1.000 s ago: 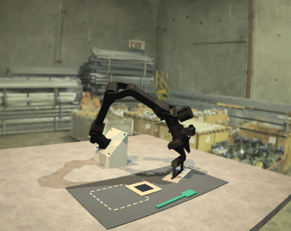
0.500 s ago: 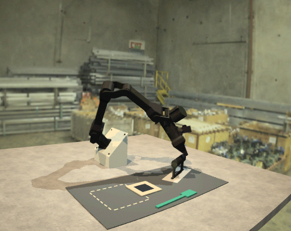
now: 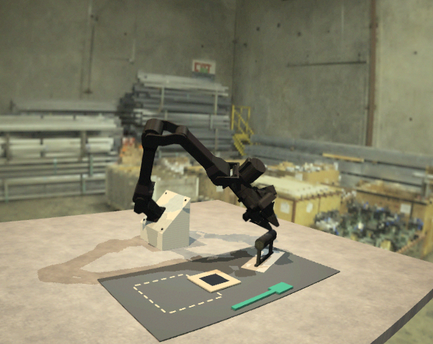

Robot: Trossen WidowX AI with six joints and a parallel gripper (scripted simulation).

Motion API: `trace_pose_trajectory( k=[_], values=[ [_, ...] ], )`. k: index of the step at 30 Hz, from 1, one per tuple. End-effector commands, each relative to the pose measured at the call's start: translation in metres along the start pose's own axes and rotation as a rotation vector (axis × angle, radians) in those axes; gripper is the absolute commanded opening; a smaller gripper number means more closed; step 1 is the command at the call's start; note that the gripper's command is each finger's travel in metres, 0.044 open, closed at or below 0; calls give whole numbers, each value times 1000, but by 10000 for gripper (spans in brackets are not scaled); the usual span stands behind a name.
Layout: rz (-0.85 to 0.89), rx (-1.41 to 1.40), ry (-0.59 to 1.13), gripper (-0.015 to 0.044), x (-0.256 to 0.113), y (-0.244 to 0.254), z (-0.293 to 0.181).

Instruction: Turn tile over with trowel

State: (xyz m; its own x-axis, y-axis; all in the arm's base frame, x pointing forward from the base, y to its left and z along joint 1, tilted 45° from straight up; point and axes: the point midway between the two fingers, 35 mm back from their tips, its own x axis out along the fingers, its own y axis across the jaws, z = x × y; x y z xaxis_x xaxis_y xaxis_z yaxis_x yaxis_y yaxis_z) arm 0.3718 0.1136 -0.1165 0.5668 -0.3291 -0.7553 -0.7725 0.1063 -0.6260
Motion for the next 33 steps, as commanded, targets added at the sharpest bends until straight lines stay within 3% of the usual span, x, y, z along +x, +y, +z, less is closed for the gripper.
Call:
trace_pose_trajectory(
  k=[1,21,33],
  values=[
    [-37,-112,-7,300,-6,2,-8],
    [-122,-744,60,300,-17,13,-55],
    [-123,-764,64,300,-13,12,-56]
  ],
)
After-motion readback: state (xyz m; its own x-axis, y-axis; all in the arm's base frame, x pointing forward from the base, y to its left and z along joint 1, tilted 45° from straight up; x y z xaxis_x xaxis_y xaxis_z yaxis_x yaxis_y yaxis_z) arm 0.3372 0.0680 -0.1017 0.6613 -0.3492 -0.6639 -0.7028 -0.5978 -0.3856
